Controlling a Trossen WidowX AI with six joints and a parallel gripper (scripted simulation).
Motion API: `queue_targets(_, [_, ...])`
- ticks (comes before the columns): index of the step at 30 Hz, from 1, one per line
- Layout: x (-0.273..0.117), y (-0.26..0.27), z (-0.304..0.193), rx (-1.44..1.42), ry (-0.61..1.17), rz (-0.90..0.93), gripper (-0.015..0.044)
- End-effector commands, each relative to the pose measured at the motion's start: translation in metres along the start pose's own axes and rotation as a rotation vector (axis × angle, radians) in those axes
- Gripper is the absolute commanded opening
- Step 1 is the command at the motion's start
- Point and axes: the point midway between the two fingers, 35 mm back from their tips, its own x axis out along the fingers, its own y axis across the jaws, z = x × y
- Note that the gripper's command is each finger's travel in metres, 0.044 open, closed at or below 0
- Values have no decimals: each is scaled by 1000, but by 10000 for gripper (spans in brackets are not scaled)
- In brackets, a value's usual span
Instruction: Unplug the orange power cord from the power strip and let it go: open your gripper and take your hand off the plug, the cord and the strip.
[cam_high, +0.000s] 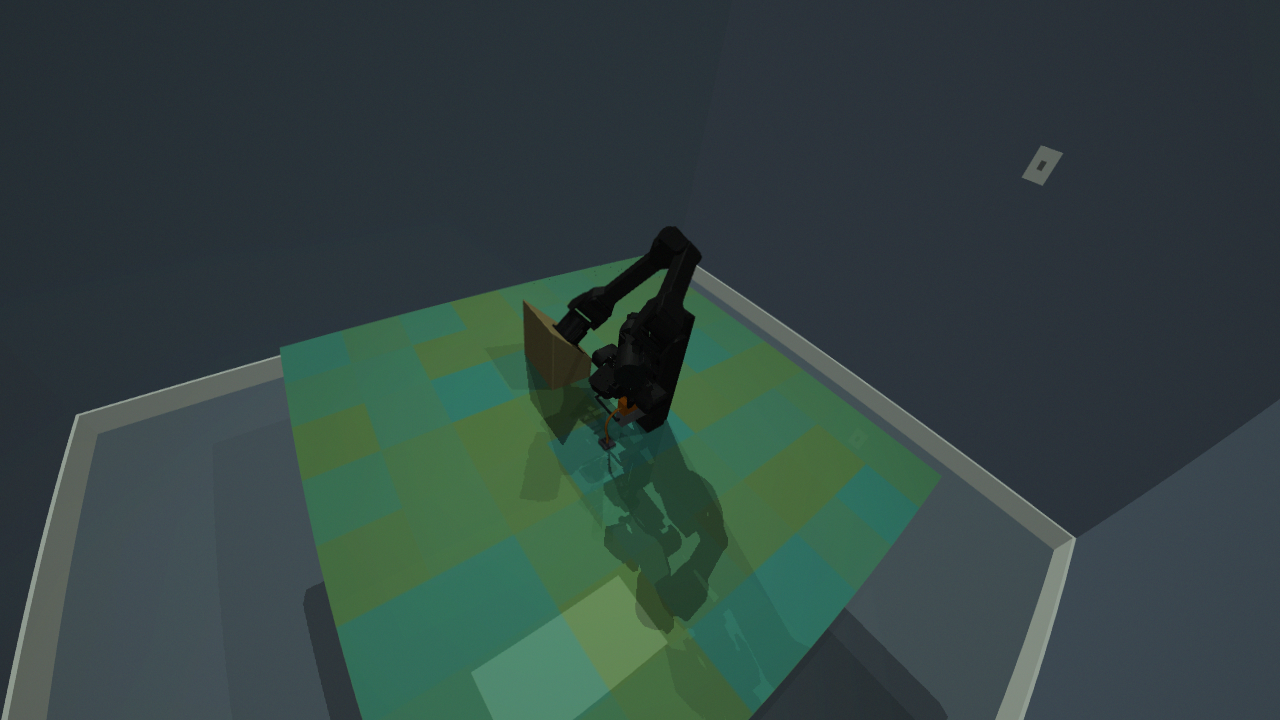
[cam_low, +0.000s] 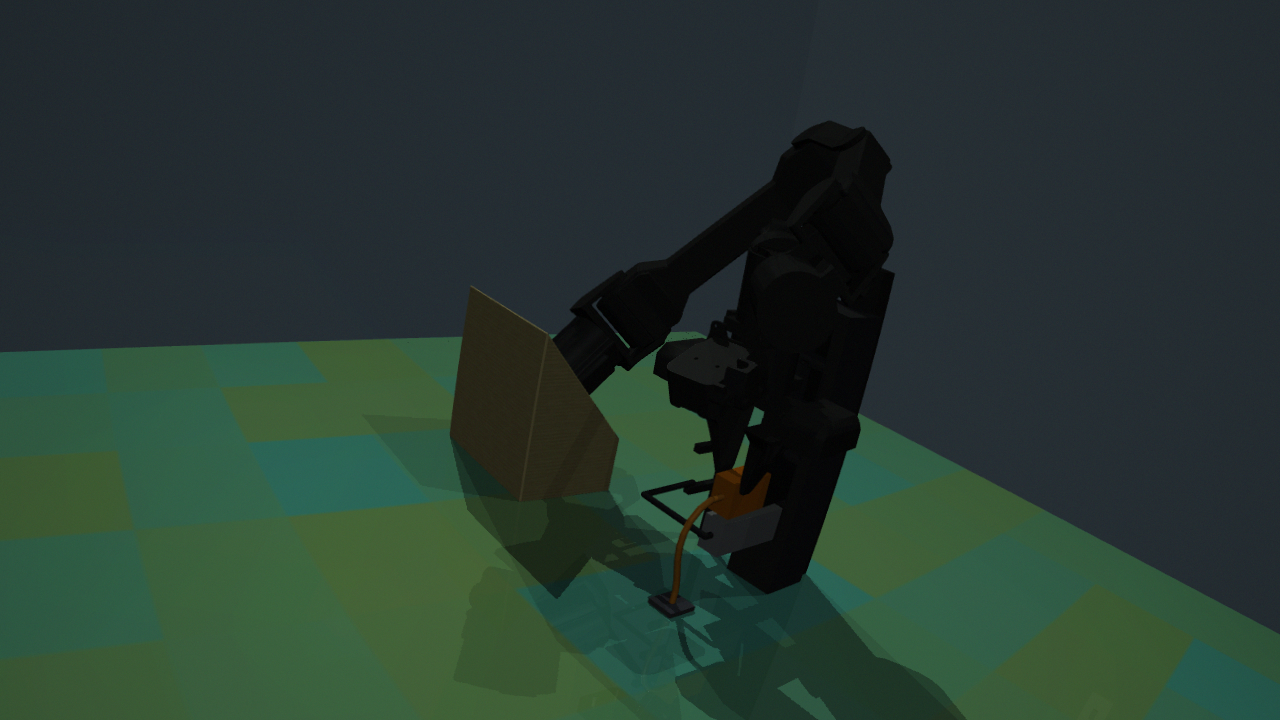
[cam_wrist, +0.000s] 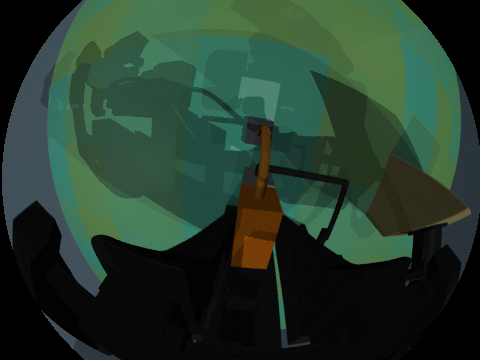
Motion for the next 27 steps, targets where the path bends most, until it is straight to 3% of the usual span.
queue_targets(1, [-10,2,31,4,-68,10,0])
queue_targets(14, [-15,0,52,5,-67,11,0])
queue_targets(20, [-9,0,39,-10,-64,-1,157])
queue_targets(27, [-9,0,39,-10,-64,-1,160])
